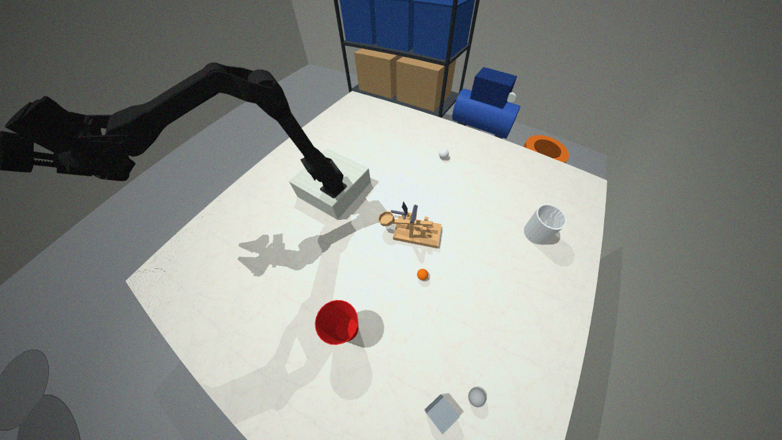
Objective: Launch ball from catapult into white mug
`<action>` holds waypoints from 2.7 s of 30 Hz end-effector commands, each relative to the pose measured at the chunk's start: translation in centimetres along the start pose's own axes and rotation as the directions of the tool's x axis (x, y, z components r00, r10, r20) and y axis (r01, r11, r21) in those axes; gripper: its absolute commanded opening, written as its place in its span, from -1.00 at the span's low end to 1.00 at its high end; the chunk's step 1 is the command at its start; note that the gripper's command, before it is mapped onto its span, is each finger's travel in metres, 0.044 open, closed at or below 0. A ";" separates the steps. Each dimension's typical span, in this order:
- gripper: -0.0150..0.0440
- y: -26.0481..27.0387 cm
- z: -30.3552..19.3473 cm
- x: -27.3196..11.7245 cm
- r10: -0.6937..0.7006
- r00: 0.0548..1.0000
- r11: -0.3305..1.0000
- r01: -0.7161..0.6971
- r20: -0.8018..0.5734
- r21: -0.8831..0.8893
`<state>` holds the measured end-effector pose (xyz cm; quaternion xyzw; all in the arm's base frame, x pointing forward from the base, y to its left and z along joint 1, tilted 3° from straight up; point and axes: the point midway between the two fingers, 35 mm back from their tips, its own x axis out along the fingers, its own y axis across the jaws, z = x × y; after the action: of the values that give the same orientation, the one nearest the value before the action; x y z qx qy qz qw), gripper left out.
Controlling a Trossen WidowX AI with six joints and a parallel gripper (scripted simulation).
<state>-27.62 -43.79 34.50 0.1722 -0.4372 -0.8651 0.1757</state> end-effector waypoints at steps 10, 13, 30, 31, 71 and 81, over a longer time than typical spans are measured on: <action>1.00 1.9 -10.2 -7.6 0.055 0.953 0.961 -0.131 -0.297 -0.243; 1.00 2.1 -12.4 -9.8 0.061 0.928 0.940 -0.178 -0.367 -0.293; 1.00 1.0 -22.4 -24.0 0.041 0.712 0.712 -0.513 -0.701 -0.479; 1.00 0.9 -22.8 -24.9 0.038 0.696 0.693 -0.535 -0.717 -0.483; 1.00 -12.6 -25.3 -57.2 -0.280 0.096 -0.155 -0.986 -0.955 -0.053; 1.00 -17.7 -22.4 -63.0 -0.404 0.002 -0.341 -0.928 -0.915 0.148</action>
<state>34.75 -22.80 17.14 0.1703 0.4344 -0.3728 0.8021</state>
